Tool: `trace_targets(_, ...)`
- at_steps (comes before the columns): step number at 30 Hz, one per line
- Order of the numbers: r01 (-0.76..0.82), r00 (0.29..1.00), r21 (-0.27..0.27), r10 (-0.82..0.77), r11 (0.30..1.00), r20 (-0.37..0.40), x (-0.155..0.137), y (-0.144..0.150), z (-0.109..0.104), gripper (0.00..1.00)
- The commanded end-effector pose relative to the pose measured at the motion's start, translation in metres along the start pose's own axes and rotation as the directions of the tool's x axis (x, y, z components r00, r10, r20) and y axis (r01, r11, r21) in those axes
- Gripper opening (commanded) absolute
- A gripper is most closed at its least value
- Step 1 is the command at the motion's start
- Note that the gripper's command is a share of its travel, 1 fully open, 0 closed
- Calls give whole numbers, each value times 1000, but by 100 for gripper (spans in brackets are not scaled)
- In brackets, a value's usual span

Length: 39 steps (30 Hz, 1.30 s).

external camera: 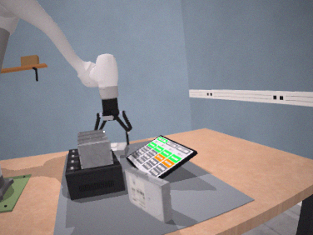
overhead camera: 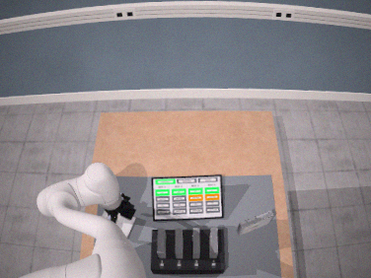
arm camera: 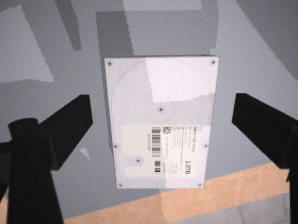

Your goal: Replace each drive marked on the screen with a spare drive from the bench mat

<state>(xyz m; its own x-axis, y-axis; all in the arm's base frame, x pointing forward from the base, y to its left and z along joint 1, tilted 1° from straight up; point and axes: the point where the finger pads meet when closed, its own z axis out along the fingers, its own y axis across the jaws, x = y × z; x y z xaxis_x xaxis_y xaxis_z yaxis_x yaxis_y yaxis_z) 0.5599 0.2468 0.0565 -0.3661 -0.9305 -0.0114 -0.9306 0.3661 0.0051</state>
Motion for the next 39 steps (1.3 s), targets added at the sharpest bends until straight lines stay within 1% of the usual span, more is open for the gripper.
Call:
trace_targets(1, 0, 1000, 1, 0, 1000, 1, 0, 0, 4, 89)
trace_targets(21, 0, 1000, 1, 0, 1000, 1, 0, 0, 25, 89)
trace_targets(39, 0, 1000, 1, 0, 1000, 1, 0, 0, 31, 89)
